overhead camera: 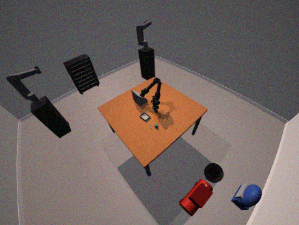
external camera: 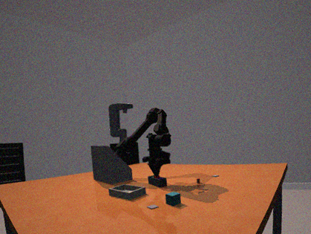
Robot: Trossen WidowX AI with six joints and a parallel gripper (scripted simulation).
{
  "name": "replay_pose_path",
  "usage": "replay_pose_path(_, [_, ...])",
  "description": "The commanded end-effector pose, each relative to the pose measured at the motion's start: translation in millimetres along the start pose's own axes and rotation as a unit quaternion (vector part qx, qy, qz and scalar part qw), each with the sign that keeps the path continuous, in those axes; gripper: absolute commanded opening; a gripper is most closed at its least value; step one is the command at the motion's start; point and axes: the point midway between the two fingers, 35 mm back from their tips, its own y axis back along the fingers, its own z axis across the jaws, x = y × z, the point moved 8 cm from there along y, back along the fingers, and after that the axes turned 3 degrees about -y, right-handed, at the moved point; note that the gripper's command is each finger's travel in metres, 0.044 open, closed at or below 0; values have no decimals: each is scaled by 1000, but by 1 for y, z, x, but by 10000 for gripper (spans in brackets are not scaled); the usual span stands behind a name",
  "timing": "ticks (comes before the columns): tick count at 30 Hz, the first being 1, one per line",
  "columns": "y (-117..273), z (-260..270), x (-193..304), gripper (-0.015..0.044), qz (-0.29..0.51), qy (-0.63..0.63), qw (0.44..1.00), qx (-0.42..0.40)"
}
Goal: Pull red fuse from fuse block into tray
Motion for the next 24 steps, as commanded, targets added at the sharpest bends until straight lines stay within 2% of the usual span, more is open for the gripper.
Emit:
replay_pose_path(1, [3,0,0,0,1,2,1000,2])
replay_pose_path(24, [14,-1,0,0,1,1,1000,2])
